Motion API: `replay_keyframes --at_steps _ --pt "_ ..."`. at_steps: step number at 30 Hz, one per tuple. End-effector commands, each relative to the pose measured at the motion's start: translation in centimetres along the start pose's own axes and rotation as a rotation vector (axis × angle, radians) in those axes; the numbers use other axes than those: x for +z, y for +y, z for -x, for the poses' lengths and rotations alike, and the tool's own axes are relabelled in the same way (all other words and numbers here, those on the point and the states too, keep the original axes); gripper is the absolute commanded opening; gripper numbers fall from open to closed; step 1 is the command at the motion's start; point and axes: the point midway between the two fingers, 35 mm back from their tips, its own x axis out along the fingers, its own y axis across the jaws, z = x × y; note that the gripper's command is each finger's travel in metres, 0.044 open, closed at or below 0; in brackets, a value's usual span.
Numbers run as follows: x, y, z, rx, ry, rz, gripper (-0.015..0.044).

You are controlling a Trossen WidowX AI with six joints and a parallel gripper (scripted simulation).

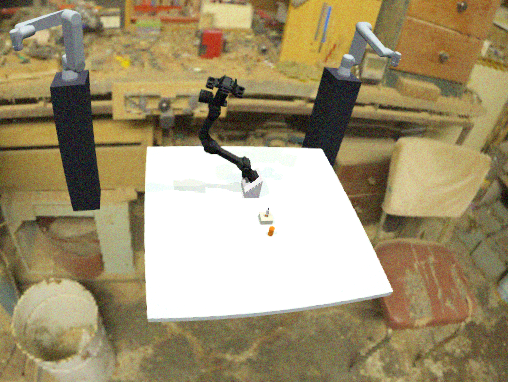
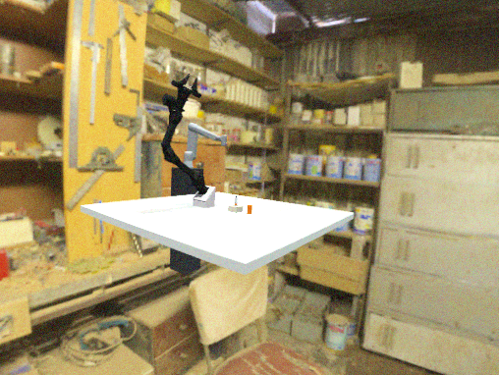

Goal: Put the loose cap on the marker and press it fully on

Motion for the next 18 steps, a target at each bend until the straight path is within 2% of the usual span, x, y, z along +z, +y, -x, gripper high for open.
replay_keyframes --at_steps 1,10,18 --pt "-1.0 3.5 -1.1 0.085 0.045 -0.018 0.0249" --pt "-7.8 16.7 -2.8 0.402 0.302 -0.105 0.0249" --pt "-16.3 27.2 -0.2 0.634 0.629 -0.194 0.0249"
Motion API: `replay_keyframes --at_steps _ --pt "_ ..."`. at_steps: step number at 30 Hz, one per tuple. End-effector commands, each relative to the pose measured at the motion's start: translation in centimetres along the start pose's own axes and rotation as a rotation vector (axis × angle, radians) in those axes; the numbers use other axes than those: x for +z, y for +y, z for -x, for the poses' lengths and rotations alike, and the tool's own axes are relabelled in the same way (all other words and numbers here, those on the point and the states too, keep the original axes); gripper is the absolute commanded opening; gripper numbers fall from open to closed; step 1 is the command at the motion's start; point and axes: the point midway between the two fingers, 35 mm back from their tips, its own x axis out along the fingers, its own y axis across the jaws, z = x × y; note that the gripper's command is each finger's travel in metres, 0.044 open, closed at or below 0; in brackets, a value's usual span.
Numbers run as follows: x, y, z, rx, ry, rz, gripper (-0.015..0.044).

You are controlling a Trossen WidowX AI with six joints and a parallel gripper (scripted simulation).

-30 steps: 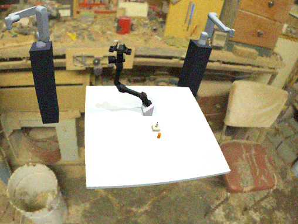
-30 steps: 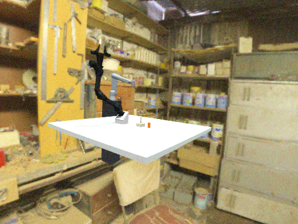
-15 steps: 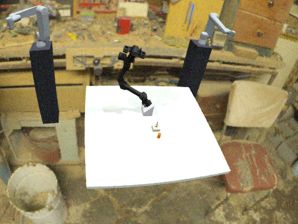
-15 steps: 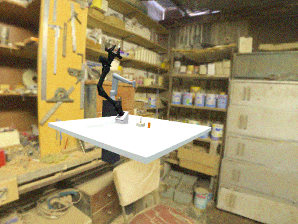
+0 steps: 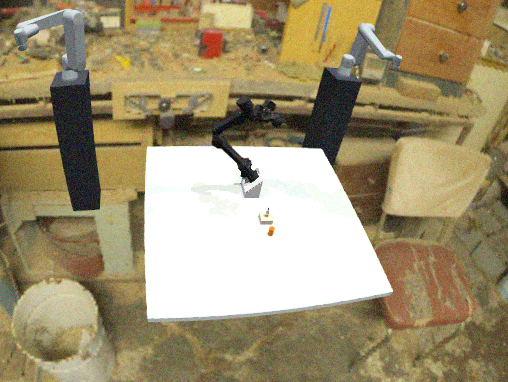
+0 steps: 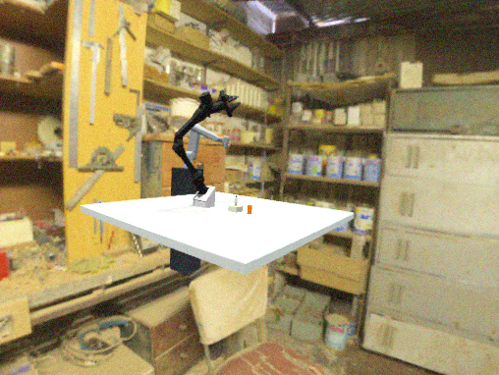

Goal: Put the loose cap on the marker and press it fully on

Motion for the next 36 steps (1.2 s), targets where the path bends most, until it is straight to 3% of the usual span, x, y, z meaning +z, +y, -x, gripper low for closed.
replay_keyframes --at_steps 1,8,15,22,31,36 --pt "-4.7 3.4 -2.8 0.094 0.161 -0.061 0.0249" --pt "-14.1 10.2 -6.2 0.246 0.492 -0.195 0.0249" --pt "-24.3 16.6 -6.5 0.346 0.868 -0.329 0.0249" --pt "-34.2 22.4 -3.3 0.392 1.283 -0.441 0.0249" --pt "-43.9 29.1 5.7 0.381 1.858 -0.502 0.0249" --pt "-44.6 29.3 6.3 0.377 1.9 -0.501 0.0249"
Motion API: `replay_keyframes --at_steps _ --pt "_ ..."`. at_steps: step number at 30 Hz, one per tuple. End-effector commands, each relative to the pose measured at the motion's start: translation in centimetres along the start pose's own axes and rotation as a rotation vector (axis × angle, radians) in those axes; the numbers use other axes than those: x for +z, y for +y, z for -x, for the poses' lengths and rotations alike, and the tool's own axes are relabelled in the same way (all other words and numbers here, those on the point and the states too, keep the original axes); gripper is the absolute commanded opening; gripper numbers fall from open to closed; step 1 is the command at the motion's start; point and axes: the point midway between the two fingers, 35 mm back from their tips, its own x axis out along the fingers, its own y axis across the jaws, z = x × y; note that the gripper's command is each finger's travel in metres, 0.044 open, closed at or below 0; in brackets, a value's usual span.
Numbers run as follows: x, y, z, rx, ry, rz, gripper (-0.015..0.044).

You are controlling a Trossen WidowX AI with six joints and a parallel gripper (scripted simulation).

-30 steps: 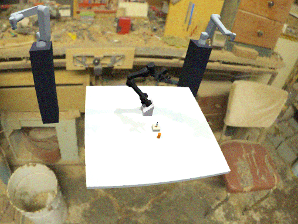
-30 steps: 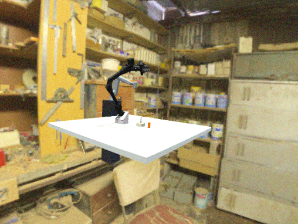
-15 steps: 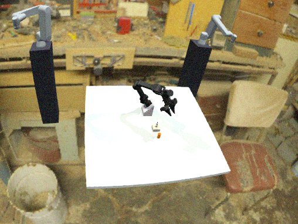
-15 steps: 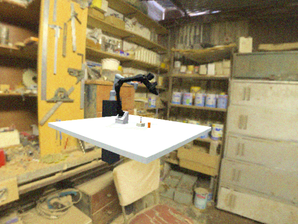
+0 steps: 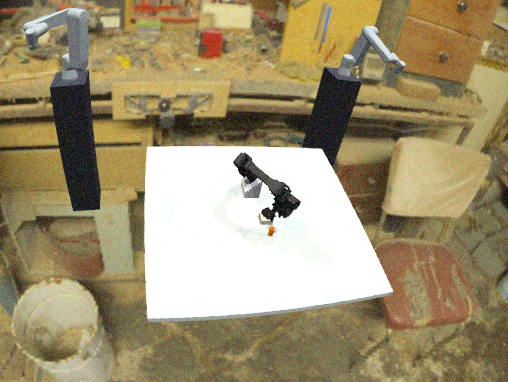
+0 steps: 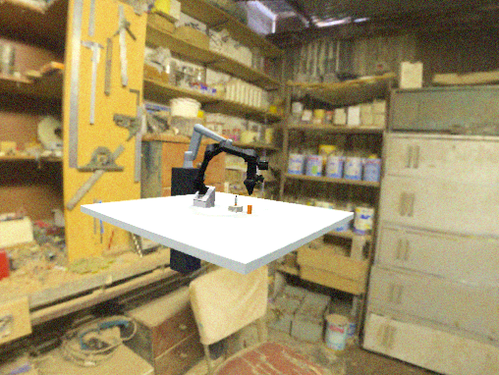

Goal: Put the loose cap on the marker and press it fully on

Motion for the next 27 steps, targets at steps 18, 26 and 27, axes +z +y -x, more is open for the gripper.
replay_keyframes --at_steps 18,26,27 --pt "-0.1 -0.4 -5.6 -0.015 0.019 -0.014 0.0249" --pt "-0.1 -0.4 -6.9 -0.016 0.019 -0.014 0.0249" --pt "-0.1 -0.4 -7.0 -0.016 0.019 -0.014 0.0249"
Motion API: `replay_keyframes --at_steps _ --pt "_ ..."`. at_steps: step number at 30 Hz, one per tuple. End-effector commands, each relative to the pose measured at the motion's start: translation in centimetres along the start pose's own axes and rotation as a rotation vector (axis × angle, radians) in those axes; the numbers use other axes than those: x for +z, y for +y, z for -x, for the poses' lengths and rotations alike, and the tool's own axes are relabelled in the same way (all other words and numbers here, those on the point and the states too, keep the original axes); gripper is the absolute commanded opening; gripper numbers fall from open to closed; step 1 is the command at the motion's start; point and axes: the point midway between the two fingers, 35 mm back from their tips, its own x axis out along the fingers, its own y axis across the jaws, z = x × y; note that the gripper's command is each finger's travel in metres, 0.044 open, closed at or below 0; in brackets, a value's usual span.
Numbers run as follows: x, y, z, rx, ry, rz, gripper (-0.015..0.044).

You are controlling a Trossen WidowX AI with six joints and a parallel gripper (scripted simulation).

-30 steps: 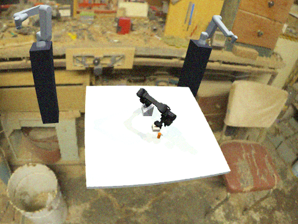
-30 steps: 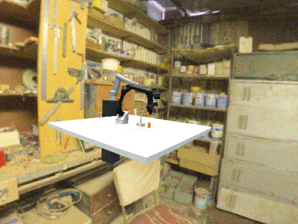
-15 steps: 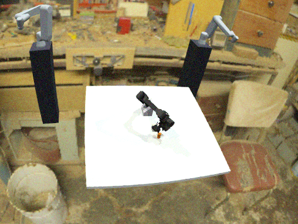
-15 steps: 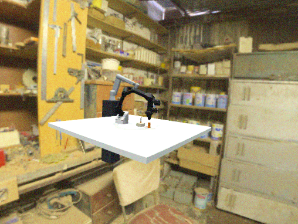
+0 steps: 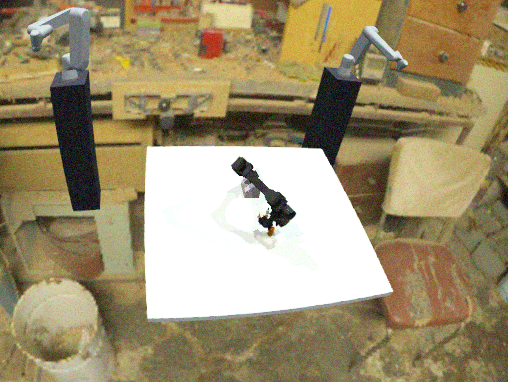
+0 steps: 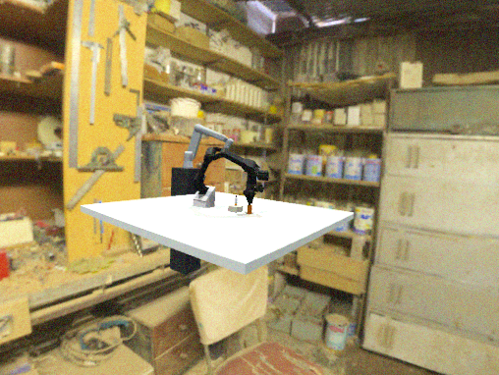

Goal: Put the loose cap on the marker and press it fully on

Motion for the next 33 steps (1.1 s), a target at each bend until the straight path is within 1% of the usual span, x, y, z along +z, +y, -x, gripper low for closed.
replay_keyframes --at_steps 1,23,27,33 --pt "-0.2 0.1 -0.9 -0.004 0.008 0.01 0.0249" --pt "-0.3 0.1 -4.1 -0.006 0.009 0.009 0.0249" --pt "-0.3 0.1 -4.1 -0.006 0.009 0.009 0.0144" --pt "-0.3 0.1 -4.1 -0.006 0.009 0.009 0.0104"
